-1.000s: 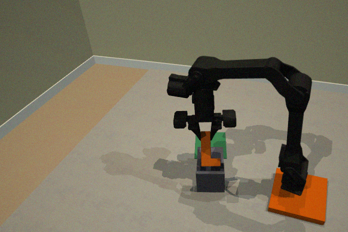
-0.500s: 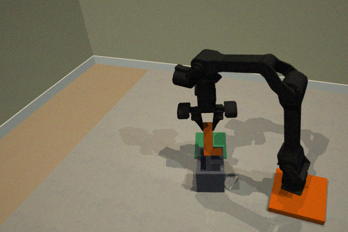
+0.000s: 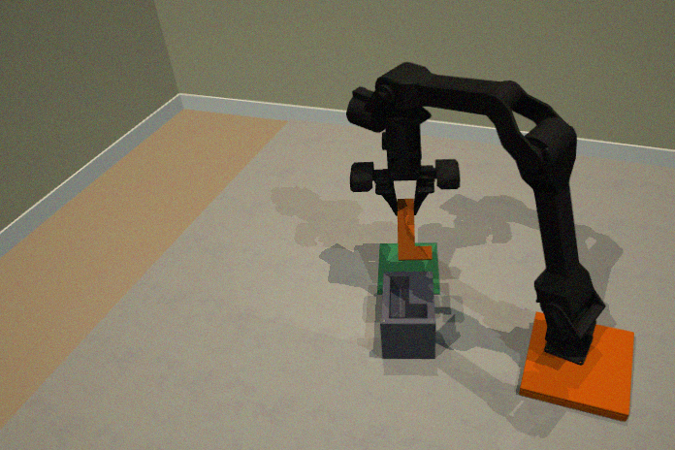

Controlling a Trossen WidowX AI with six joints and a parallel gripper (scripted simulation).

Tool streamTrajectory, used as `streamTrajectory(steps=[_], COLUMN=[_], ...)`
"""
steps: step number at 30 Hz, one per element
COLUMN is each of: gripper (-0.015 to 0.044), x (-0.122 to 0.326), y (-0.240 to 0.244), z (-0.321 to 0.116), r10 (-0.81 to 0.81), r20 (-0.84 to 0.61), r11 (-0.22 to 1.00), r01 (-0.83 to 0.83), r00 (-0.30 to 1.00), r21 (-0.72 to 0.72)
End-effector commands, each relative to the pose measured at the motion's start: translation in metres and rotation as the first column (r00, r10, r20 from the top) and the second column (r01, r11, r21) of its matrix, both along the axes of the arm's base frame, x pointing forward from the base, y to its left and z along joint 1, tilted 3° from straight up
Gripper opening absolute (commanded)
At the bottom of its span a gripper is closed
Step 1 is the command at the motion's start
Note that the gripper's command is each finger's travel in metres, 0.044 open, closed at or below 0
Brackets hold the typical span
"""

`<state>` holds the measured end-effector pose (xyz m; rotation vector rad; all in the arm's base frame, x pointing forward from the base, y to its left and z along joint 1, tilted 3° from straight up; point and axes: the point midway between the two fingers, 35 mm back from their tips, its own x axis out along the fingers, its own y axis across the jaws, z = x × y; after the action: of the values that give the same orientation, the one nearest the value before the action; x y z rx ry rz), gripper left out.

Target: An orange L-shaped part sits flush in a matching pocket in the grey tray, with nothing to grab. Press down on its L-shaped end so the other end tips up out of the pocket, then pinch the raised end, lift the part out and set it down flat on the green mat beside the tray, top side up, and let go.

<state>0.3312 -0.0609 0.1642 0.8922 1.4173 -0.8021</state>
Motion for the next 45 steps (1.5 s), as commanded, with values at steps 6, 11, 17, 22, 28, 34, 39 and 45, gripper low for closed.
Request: streamTrajectory(steps=[6, 11, 17, 22, 28, 34, 39, 45], gripper=[0.0000, 0.0000, 0.0000, 0.0000, 0.0000, 0.0000, 0.0000, 0.0000], x=[0.017, 0.018, 0.019, 0.019, 0.019, 0.020, 0.020, 0.020], y=[-0.036, -0.039, -0.038, -0.038, -0.038, -0.037, -0.037, -0.036], z=[0.001, 0.001, -0.007, -0.015, -0.024, -0.033, -0.041, -0.050], r10=[-0.001, -0.001, -0.001, -0.001, -0.001, -0.001, -0.001, -0.001], r20=[0.009, 0.010, 0.010, 0.010, 0.010, 0.010, 0.010, 0.010], r11=[1.000, 1.000, 1.000, 1.000, 1.000, 1.000, 1.000, 1.000], r01=[0.001, 0.001, 0.001, 0.001, 0.001, 0.001, 0.001, 0.001], r00=[1.000, 1.000, 1.000, 1.000, 1.000, 1.000, 1.000, 1.000], r21=[-0.005, -0.006, -0.006, -0.006, -0.006, -0.006, -0.006, -0.005])
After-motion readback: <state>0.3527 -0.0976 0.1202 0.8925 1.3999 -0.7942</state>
